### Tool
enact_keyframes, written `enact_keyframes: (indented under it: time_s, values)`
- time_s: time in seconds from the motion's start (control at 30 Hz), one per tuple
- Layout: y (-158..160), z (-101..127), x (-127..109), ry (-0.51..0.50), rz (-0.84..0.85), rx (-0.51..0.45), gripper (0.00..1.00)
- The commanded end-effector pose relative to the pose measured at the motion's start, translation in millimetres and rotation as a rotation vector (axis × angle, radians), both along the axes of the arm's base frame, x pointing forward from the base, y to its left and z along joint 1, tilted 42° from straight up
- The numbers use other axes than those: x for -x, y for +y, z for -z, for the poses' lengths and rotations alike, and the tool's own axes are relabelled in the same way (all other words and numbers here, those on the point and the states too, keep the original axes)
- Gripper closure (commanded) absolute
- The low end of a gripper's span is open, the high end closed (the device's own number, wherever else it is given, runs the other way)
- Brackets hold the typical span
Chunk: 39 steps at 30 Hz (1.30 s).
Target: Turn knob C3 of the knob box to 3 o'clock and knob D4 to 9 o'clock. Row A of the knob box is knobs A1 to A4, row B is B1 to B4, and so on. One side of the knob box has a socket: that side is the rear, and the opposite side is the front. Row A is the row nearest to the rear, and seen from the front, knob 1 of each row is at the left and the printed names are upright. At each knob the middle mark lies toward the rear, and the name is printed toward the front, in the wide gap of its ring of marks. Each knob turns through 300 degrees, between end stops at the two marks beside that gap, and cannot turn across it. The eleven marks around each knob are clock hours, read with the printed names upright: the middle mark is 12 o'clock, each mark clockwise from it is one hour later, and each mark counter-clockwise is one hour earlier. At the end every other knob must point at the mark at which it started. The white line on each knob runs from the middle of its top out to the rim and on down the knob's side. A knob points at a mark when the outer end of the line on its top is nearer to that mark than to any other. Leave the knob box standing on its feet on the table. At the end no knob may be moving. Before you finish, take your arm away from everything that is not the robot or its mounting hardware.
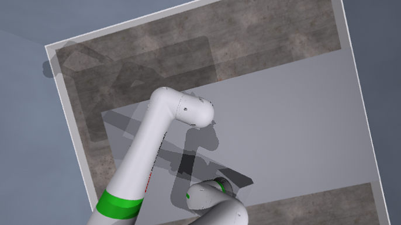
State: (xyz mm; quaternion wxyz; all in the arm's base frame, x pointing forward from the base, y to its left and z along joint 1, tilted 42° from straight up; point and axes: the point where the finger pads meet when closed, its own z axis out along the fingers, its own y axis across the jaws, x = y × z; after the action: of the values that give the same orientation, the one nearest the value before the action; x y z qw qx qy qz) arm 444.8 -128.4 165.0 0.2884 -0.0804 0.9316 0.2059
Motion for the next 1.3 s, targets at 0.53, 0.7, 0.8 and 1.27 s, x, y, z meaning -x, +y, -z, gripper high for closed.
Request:
enact_keyframes:
  time_s: [0.53,0.7,0.8,1.27]
  values:
    - [6,11,-8,0.0,0.0,0.0,0.88]
    - [8,14,-10,0.0,0.0,0.0,0.88]
    - [9,18,-12,0.0,0.0,0.0,0.88]
    - [15,28,-19,0.0,0.0,0.0,0.88]
